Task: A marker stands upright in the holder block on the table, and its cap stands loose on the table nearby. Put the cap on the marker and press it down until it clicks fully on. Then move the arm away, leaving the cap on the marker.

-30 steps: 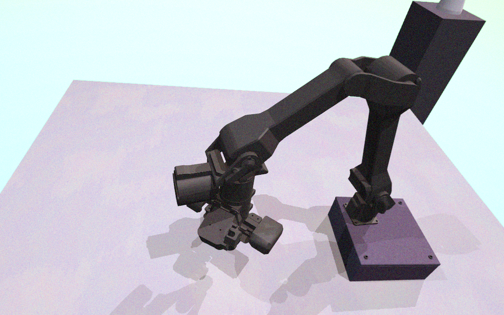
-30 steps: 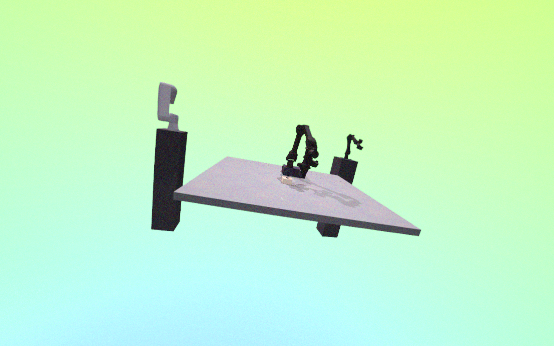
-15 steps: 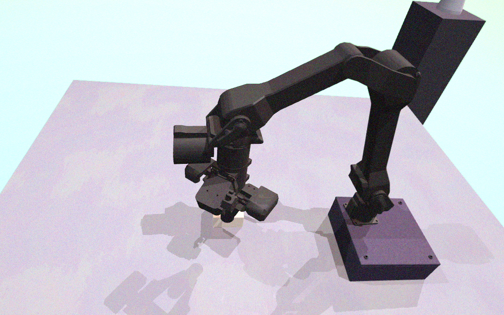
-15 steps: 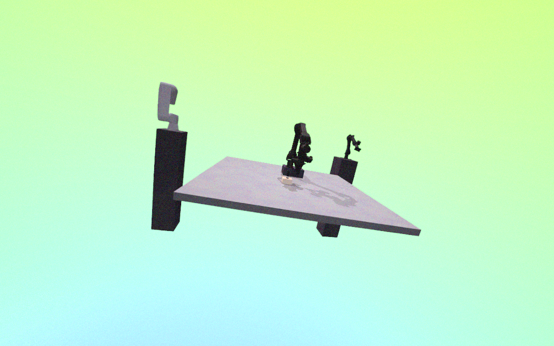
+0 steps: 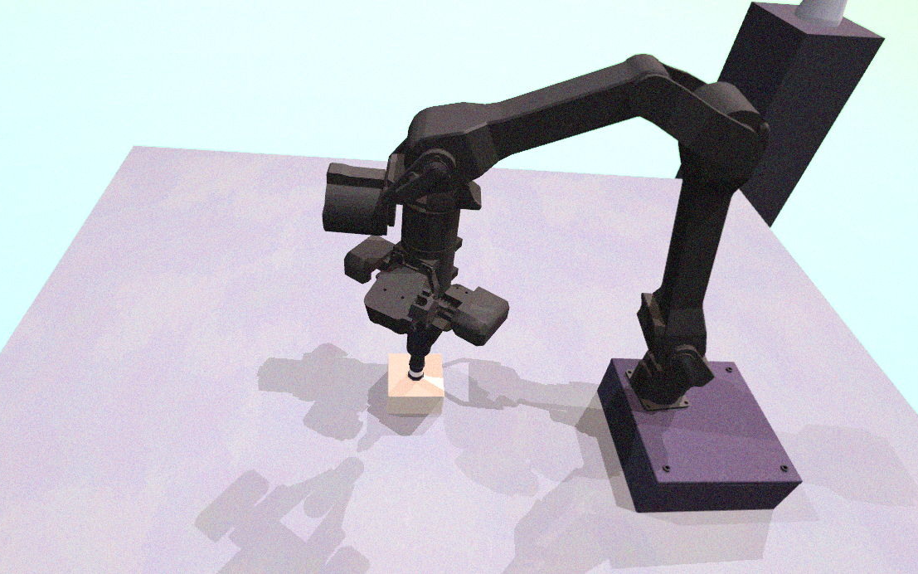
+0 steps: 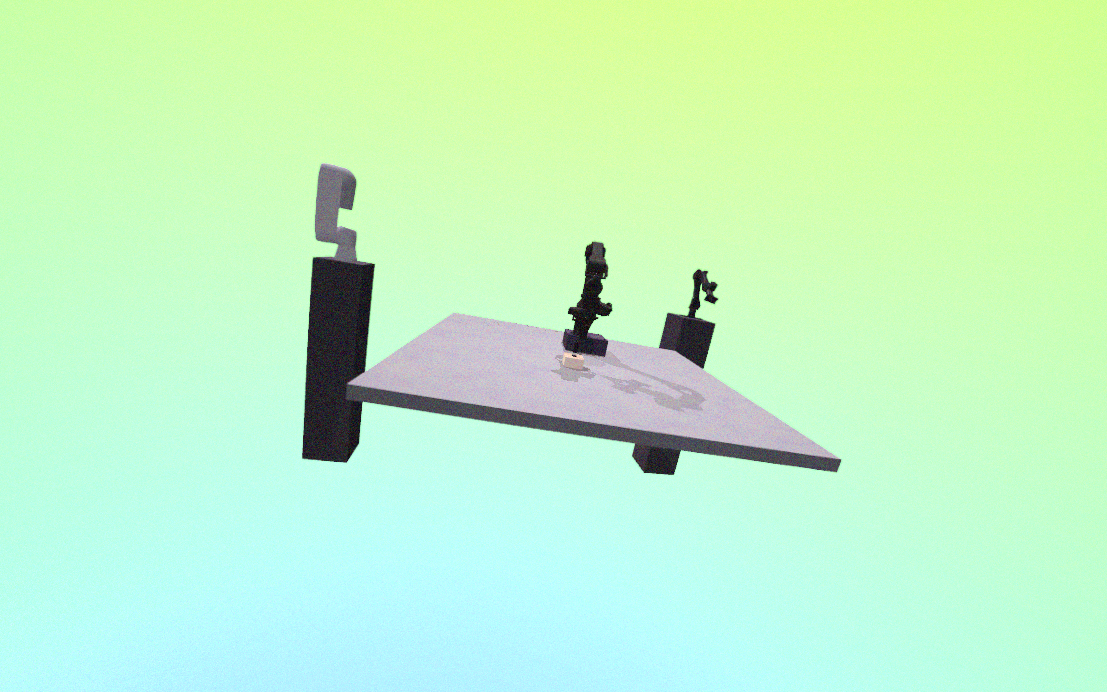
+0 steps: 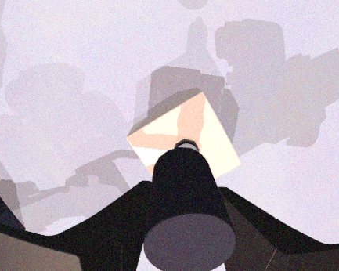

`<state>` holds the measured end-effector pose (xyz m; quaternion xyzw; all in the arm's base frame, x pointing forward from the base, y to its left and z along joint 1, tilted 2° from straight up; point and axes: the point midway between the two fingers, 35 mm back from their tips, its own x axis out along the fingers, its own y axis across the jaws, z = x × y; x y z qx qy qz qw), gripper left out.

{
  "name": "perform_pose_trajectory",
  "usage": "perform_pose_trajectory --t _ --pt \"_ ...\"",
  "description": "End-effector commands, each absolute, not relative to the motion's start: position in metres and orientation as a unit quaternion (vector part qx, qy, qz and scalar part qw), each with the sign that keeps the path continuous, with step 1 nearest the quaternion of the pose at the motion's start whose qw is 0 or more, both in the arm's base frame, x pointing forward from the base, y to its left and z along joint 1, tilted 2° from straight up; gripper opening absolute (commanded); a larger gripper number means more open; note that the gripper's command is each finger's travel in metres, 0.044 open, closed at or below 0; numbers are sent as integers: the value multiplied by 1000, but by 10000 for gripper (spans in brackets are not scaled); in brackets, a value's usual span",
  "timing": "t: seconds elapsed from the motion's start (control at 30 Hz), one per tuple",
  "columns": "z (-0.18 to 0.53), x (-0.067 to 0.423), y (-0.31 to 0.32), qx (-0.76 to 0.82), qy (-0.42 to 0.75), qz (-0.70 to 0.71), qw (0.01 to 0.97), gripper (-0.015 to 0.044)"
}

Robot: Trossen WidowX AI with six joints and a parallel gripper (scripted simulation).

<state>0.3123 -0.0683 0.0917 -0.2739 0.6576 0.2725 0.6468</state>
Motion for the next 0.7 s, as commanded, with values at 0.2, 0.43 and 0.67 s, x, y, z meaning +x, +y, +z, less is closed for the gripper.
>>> perform_pose_trajectory --t 0.2,0.43,0.67 --pt "103 307 -85 -280 654 270 649 0" --pt "98 308 -85 -280 654 270 649 0" --pt "88 308 -85 -280 654 270 649 0"
